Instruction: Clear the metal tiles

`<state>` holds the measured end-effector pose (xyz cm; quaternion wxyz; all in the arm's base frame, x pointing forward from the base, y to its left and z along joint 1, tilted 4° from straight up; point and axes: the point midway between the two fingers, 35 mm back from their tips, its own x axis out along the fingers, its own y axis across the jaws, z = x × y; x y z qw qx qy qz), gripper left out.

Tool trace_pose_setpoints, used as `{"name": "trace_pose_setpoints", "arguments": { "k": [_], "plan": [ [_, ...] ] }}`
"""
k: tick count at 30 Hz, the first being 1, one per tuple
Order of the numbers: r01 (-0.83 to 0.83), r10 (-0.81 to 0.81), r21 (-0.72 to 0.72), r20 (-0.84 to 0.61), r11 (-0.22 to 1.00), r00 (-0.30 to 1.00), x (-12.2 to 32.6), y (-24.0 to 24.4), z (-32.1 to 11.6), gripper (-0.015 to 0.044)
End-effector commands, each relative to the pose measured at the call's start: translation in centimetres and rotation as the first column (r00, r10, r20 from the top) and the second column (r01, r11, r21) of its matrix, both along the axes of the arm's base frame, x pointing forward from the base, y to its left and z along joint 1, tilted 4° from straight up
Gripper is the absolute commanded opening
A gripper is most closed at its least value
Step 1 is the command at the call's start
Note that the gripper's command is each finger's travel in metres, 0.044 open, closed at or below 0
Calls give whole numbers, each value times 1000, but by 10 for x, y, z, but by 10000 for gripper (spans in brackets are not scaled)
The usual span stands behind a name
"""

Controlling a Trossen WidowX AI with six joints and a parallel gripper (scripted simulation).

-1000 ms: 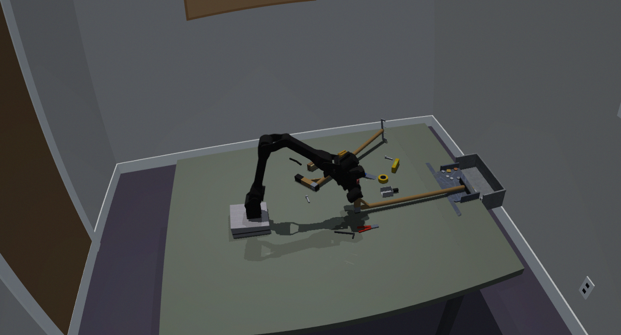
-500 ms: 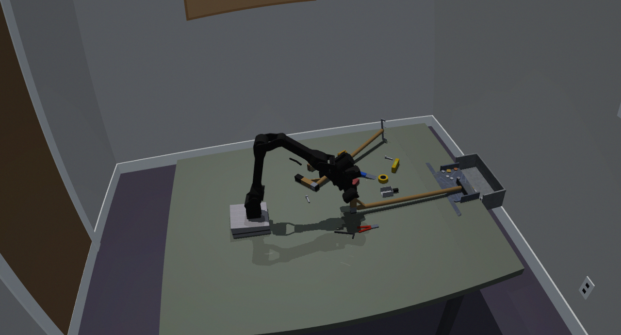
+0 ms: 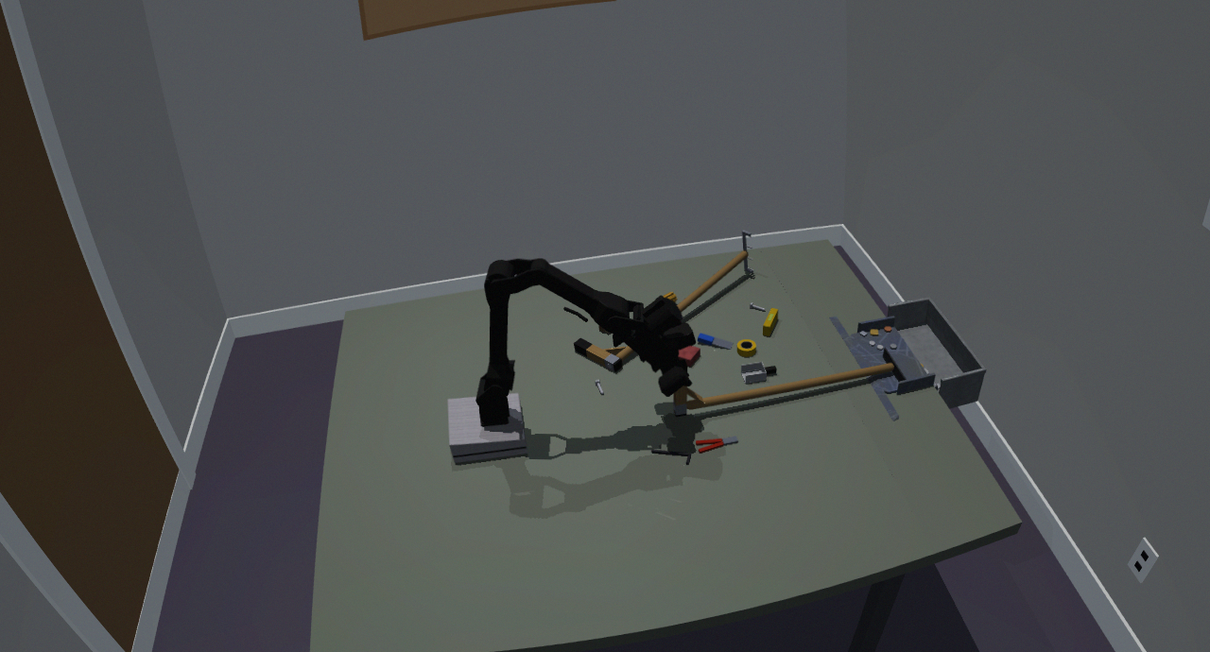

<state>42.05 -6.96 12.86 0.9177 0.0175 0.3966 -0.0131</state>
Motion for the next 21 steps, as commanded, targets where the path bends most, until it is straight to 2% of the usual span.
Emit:
{"name": "trace_pose_setpoints", "arguments": {
  "k": [1, 21],
  "plan": [
    [0, 0, -2, 15, 1000, 1000, -5, -1, 4, 0],
    [0, 0, -2, 15, 1000, 1000, -30, -1, 2, 0]
  ]
}}
